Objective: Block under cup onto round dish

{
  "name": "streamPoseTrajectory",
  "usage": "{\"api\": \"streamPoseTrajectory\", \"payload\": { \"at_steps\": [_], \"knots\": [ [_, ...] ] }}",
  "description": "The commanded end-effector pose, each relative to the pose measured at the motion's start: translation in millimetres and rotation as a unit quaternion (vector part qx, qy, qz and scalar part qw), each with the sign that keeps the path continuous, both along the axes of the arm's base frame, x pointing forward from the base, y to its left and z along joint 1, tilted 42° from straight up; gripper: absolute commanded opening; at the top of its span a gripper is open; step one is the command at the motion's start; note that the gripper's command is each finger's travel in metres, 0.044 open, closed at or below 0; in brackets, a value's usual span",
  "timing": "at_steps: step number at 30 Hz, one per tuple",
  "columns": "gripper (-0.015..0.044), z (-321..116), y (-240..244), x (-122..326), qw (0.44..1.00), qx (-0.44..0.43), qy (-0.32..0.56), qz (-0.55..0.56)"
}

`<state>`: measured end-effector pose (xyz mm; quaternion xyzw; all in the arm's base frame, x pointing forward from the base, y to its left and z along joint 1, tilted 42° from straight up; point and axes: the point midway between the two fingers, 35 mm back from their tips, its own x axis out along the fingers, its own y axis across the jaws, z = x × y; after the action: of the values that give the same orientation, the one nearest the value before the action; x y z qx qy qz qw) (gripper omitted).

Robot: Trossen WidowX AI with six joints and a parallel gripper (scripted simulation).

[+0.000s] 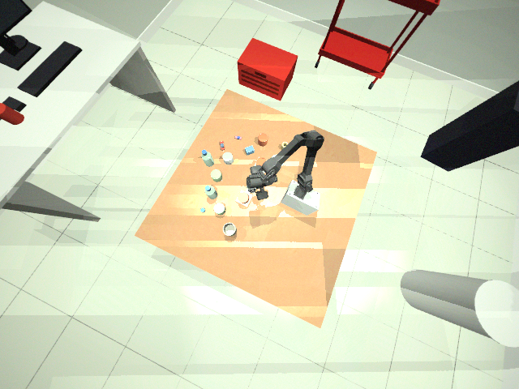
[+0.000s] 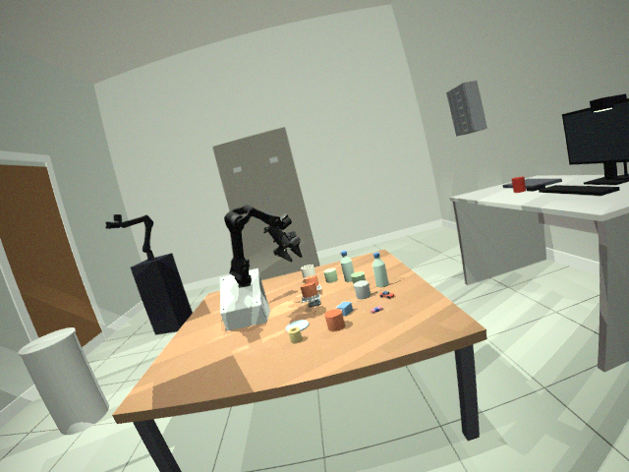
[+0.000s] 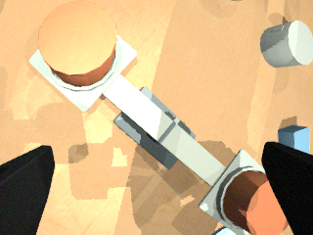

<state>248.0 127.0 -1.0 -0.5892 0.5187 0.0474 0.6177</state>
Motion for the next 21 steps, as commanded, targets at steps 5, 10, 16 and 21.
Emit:
{"api": "streamPoseTrajectory", "payload": {
  "at_steps": [5,10,16,21],
  "knots": [
    [0.044,-29.5,3.1,19.1,0.991,-0.055,0.113,0.045],
    [0.044,-50.0,3.2,31.1,0.977,-0.082,0.183,0.077],
    [0.044,-77.3,0.5,44.0,0.951,-0.105,0.267,0.116],
    [0.044,-101.6,-3.4,52.6,0.923,-0.118,0.335,0.15]
  ]
}}
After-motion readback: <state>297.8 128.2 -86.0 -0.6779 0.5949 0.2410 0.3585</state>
